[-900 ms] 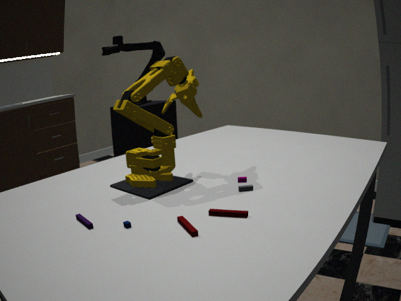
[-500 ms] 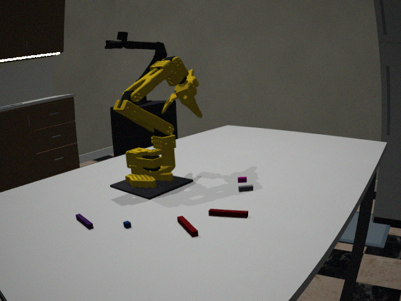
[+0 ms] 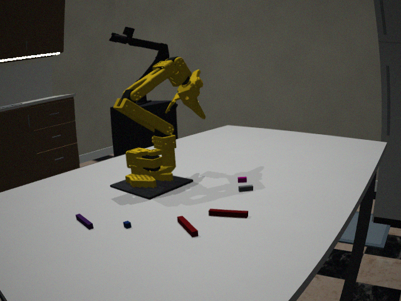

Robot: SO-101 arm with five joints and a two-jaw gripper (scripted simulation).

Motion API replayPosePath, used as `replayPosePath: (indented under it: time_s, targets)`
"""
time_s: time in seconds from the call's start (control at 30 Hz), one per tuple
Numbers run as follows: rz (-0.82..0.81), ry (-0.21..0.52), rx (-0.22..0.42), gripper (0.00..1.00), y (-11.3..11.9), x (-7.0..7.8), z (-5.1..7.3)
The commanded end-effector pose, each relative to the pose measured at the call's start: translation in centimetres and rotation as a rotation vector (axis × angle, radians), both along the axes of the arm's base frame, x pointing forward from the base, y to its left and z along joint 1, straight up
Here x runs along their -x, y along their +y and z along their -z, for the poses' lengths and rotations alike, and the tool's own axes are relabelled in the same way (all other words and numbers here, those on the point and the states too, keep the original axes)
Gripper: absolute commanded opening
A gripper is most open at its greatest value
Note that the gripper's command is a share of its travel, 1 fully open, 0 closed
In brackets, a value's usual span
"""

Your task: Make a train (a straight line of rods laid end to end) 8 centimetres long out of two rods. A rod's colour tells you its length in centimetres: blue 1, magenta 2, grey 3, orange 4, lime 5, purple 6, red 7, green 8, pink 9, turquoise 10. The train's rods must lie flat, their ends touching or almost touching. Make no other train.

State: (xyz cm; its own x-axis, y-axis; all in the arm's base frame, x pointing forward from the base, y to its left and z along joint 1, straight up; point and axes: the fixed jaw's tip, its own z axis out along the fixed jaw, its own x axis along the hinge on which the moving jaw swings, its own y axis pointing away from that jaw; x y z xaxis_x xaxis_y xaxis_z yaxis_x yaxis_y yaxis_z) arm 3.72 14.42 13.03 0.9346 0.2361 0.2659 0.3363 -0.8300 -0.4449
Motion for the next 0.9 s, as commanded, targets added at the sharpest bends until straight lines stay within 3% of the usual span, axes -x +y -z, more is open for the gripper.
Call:
replayPosePath:
  time_s: [0.0,0.7,0.87]
  targets:
    - [0.071,0.024,0.017,1.00,0.1,-0.6,0.6]
    - [0.315,0.091,0.035,1.00,-0.1,-2.8,1.6]
    - [0.323,0.090,0.026,1.00,-0.1,-2.9,1.3]
